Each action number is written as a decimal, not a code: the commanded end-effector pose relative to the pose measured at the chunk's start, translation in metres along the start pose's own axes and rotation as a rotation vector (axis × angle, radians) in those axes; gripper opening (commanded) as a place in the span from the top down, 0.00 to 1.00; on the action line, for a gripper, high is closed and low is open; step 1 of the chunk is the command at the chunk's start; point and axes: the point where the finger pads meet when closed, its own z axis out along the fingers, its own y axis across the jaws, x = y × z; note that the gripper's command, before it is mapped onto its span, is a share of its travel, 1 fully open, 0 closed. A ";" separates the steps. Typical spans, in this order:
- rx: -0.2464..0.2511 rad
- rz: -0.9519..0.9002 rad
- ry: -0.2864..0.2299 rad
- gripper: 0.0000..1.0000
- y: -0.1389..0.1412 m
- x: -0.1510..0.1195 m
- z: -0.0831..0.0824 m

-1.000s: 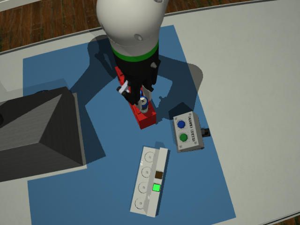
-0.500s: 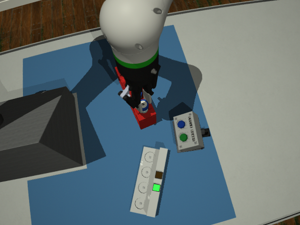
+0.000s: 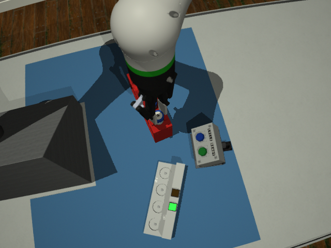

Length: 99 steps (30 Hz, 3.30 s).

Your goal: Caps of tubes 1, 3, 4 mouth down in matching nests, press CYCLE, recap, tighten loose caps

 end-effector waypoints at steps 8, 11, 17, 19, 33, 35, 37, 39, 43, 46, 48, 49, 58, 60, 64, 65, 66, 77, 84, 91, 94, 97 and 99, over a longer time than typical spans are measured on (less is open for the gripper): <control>0.000 0.000 0.000 1.00 0.000 0.000 0.004; 0.000 0.000 0.000 1.00 0.000 0.000 0.005; 0.000 0.000 0.000 1.00 0.000 0.000 0.005; 0.000 0.000 0.000 1.00 0.000 0.000 0.005; 0.000 0.000 0.000 0.65 0.000 0.000 0.005; 0.000 0.000 0.000 0.65 0.000 0.000 0.005; 0.000 0.000 0.000 0.65 0.000 0.000 0.005; 0.000 0.000 0.000 0.65 0.000 0.000 0.005; 0.000 0.000 0.000 0.65 0.000 0.000 0.006; 0.000 0.000 0.000 0.65 0.000 0.000 0.008; 0.000 0.000 0.000 0.65 0.000 0.000 0.009; 0.000 0.000 0.000 0.65 0.000 0.000 0.009; 0.000 0.000 0.000 0.65 0.000 0.000 0.013; 0.000 0.000 0.000 0.65 0.000 0.000 0.013; 0.000 0.000 0.000 1.00 0.000 0.000 0.013; 0.000 0.000 0.000 1.00 0.000 0.000 0.013; 0.000 0.000 0.000 1.00 0.000 0.000 0.013; 0.000 0.033 0.000 1.00 0.000 0.000 0.013; 0.000 0.267 0.000 1.00 0.000 0.000 0.013; 0.000 0.433 0.000 1.00 0.000 0.000 0.014; 0.000 0.533 0.000 1.00 0.000 0.000 0.014; 0.000 0.633 0.000 1.00 0.000 0.000 0.014; 0.000 0.700 0.000 1.00 0.000 0.000 0.014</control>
